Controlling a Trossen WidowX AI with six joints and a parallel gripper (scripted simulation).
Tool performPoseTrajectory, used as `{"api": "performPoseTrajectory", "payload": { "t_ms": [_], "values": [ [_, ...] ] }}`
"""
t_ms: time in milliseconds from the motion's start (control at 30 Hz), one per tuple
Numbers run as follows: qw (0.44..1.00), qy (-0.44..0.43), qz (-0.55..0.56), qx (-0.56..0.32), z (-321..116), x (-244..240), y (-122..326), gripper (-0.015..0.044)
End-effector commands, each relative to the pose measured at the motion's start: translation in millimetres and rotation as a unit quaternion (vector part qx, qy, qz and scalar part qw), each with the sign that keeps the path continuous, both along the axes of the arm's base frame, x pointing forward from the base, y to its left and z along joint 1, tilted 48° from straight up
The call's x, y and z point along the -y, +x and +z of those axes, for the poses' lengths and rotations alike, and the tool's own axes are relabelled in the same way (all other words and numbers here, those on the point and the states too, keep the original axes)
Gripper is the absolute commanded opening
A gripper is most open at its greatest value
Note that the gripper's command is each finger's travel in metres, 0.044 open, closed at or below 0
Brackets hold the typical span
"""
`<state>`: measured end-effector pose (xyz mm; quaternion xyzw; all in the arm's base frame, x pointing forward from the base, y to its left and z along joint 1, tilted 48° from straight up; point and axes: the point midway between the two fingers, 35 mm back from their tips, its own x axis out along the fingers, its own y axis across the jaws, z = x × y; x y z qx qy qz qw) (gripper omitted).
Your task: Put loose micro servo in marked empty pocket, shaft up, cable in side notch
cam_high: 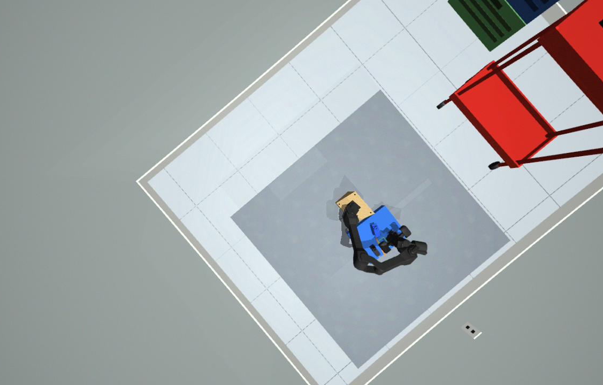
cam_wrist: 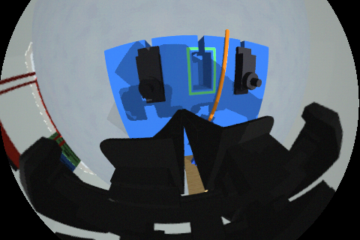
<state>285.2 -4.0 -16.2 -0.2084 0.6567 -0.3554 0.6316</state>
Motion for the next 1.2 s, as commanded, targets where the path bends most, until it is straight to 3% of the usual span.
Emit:
{"api": "performPoseTrajectory", "payload": {
  "t_ms": [0,1167],
  "values": [
    [1.0,-0.005,-0.004,0.007,3,2,2,0.0],
    [1.0,-0.006,-0.004,0.007,-19,37,-3,0.0]
  ]
}}
